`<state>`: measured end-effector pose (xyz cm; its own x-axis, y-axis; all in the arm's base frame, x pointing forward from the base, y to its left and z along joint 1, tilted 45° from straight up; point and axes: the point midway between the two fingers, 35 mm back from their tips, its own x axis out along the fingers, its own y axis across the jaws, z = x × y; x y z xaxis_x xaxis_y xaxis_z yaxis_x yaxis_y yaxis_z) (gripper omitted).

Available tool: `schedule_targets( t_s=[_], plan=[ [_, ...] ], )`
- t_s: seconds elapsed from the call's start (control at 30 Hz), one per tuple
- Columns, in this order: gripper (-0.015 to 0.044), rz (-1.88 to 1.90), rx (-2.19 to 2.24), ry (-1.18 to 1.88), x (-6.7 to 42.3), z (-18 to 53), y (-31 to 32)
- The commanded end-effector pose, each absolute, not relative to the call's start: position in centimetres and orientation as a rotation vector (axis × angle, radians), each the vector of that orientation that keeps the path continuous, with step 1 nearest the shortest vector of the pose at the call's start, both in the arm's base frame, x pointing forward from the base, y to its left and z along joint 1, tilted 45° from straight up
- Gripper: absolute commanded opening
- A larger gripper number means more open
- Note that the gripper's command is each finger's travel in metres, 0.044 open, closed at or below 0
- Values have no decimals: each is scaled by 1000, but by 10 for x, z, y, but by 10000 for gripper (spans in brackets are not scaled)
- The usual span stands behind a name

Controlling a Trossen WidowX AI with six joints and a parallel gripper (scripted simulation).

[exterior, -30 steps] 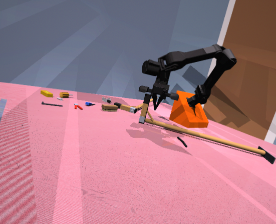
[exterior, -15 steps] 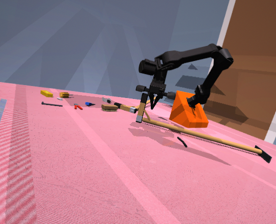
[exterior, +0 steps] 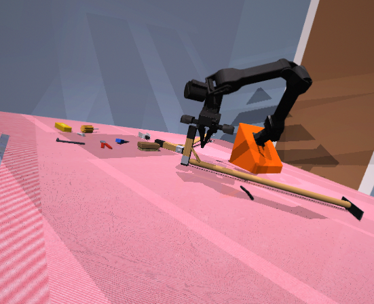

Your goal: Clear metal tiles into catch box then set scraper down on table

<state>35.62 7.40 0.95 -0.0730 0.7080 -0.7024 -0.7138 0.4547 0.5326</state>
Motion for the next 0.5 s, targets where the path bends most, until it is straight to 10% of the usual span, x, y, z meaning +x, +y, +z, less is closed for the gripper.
schedule_targets(
  t_s=[0.0, 0.47],
  plan=[
    [0, 1171, -8, 1153, 357, 13, 70],
    [0, 1167, -12, 1156, 364, 50, 32]
  ],
)
